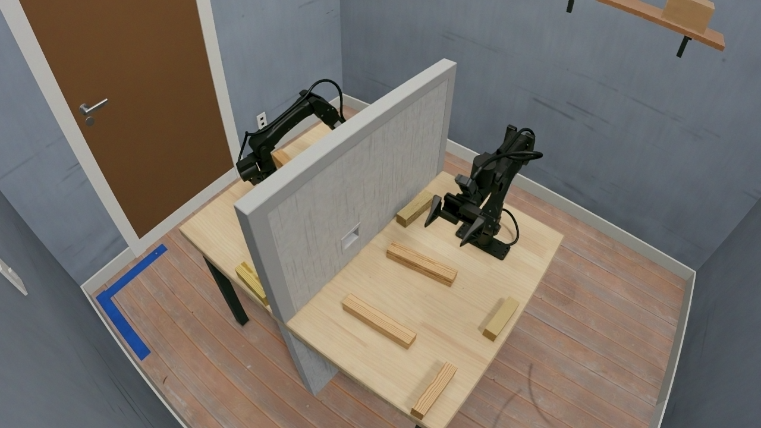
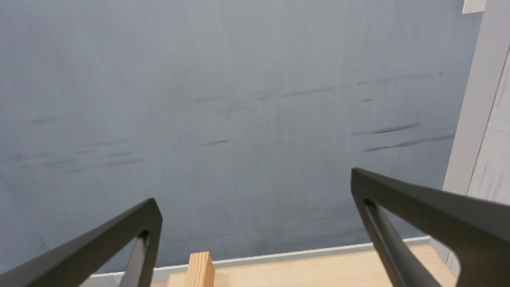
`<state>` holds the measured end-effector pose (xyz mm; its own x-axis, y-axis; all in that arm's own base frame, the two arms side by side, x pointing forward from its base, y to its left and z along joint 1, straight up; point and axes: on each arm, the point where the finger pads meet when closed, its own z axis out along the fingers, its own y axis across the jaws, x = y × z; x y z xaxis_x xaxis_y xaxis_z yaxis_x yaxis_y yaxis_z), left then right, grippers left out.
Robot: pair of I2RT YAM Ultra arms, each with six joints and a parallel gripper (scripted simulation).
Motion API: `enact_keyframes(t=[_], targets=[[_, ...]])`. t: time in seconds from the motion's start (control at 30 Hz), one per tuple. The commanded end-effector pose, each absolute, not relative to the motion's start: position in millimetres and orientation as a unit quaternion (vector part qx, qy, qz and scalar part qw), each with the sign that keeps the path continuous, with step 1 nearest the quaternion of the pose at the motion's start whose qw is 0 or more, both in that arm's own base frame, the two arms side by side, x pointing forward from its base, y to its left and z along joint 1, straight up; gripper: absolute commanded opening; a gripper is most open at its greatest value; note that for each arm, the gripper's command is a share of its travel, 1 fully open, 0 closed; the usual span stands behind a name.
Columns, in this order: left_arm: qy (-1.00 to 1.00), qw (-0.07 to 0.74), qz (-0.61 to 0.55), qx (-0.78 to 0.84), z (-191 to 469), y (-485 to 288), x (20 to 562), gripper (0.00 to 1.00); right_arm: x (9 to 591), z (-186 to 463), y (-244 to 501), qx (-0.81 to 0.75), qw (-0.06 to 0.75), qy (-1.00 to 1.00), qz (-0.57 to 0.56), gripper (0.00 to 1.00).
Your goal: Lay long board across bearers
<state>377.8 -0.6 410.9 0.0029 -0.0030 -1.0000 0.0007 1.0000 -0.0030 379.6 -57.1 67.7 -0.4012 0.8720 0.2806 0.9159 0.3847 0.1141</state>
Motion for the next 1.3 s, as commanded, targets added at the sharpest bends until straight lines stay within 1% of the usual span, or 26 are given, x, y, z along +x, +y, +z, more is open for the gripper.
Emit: enact_keyframes(t=[0.0,0.1,0.17,0.33,0.4,0.5,0.67,0.7,0.8,0.9,0.97,1.27], targets=[[0.682,0.731,-0.001,-0.009,441,2,363,1.0,386,80,-67,-0.654,0.097,-0.739,-0.131,0.78],[0.682,0.731,-0.001,-0.009,441,2,363,1.0,384,77,-71,-0.717,0.118,-0.674,-0.128,0.78],[0.682,0.731,-0.001,-0.009,441,2,363,1.0,385,83,-69,-0.738,0.119,-0.652,-0.131,0.78],[0.682,0.731,-0.001,-0.009,441,2,363,1.0,386,83,-65,-0.707,0.112,-0.686,-0.132,0.78],[0.682,0.731,-0.001,-0.009,441,2,363,1.0,384,73,-77,-0.7,0.113,-0.694,-0.122,0.78],[0.682,0.731,-0.001,-0.009,441,2,363,1.0,385,90,-77,-0.697,0.092,-0.698,-0.132,0.78],[0.682,0.731,-0.001,-0.009,441,2,363,1.0,387,91,-72,-0.693,0.092,-0.702,-0.133,0.78],[0.682,0.731,-0.001,-0.009,441,2,363,1.0,382,72,-65,-0.696,0.103,-0.698,-0.133,0.78],[0.682,0.731,-0.001,-0.009,441,2,363,1.0,384,58,-64,-0.698,0.113,-0.696,-0.129,0.78],[0.682,0.731,-0.001,-0.009,441,2,363,1.0,382,62,-65,-0.697,0.115,-0.696,-0.125,0.78],[0.682,0.731,-0.001,-0.009,441,2,363,1.0,385,66,-63,-0.696,0.098,-0.698,-0.137,0.78],[0.682,0.731,-0.001,-0.009,441,2,363,1.0,385,49,-59,-0.697,0.101,-0.697,-0.136,0.78]])
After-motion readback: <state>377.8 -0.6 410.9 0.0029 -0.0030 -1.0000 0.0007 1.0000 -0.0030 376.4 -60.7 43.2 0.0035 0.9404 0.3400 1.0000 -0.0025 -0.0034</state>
